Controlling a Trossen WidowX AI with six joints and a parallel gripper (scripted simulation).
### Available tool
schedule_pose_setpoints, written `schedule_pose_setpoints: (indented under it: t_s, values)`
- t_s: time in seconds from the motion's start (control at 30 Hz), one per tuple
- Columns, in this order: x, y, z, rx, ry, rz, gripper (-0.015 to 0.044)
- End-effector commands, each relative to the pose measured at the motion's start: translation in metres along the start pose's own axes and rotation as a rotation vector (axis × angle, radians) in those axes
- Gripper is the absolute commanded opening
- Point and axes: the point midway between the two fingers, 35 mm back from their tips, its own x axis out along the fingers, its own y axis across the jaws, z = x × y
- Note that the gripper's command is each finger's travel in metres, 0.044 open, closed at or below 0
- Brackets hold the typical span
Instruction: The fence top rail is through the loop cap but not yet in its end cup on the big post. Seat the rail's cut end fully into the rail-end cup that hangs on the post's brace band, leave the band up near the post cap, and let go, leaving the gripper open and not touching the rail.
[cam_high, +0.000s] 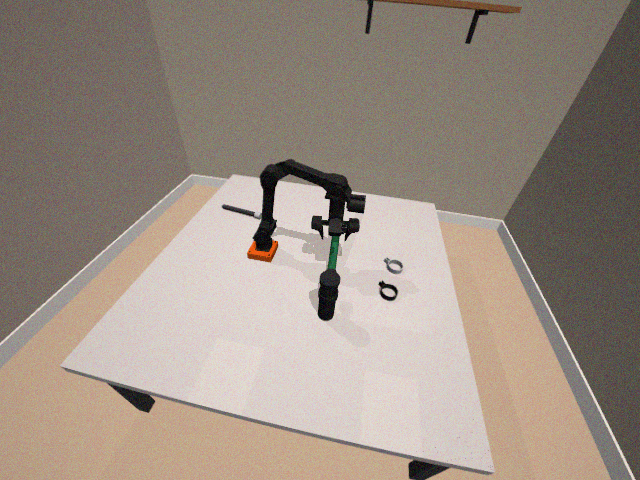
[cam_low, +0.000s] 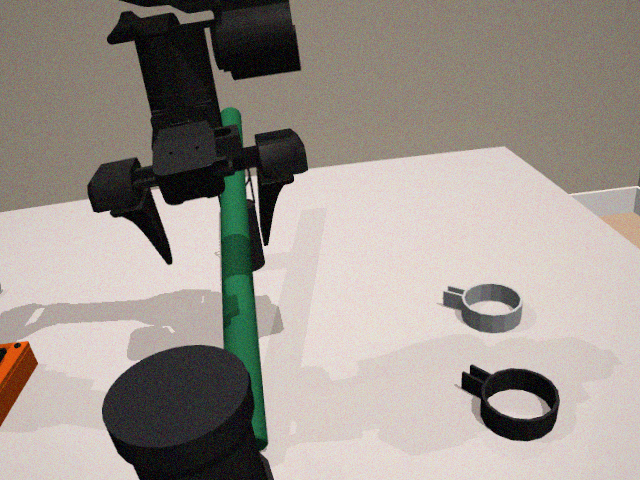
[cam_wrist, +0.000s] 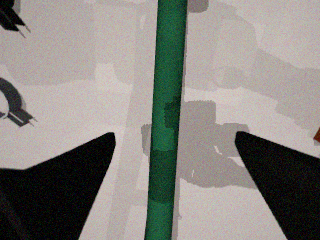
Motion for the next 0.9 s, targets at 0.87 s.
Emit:
schedule_pose_setpoints:
  t_s: [0.87]
  values:
    - [0.056,0.0,-0.001,0.066,-0.001,-0.019,0.044]
